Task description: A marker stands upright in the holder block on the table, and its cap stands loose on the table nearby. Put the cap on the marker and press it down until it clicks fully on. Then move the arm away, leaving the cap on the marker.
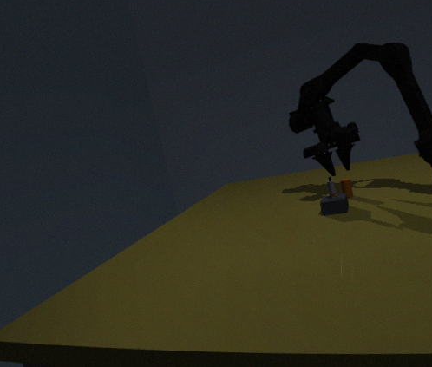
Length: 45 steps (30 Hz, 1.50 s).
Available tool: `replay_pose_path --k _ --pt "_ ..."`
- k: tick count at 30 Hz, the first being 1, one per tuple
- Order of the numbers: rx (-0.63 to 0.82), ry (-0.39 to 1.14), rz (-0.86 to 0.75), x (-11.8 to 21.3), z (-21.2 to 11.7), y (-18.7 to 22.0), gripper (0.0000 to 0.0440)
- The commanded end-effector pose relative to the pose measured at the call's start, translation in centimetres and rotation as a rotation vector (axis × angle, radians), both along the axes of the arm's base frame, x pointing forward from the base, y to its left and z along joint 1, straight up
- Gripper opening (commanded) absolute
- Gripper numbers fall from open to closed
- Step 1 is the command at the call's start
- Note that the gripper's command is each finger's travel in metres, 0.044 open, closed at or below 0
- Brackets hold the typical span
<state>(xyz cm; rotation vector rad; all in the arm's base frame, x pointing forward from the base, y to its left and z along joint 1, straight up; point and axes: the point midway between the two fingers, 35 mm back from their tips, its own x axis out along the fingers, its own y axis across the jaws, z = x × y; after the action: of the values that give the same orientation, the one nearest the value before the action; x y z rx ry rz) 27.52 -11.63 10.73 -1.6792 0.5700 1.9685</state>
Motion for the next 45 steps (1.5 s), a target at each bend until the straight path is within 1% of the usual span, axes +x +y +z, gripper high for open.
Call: replay_pose_path --k 1,12,23,25,27,28,34,42,45 --pt "0.001 0.020 0.027 -0.2 -0.4 0.7 0.0286" --pt "0.022 0.059 0.113 -0.7 -2.1 2.3 0.0272" --pt "0.033 0.081 0.192 -1.4 -4.3 2.9 0.0255" --pt "0.029 0.079 0.206 -1.5 -4.5 3.0 0.0246" --pt "0.024 0.075 0.219 -1.6 -4.6 3.0 0.0232" --pt "0.019 0.072 0.224 -1.6 -4.6 3.0 0.0217" --pt "-0.004 0.050 0.250 -1.6 -3.9 3.1 0.0060" --pt "-0.049 -0.028 0.289 -0.2 -1.5 3.3 0.0029" --pt "-0.057 -0.052 0.303 0.2 -0.5 3.7 0.0025"
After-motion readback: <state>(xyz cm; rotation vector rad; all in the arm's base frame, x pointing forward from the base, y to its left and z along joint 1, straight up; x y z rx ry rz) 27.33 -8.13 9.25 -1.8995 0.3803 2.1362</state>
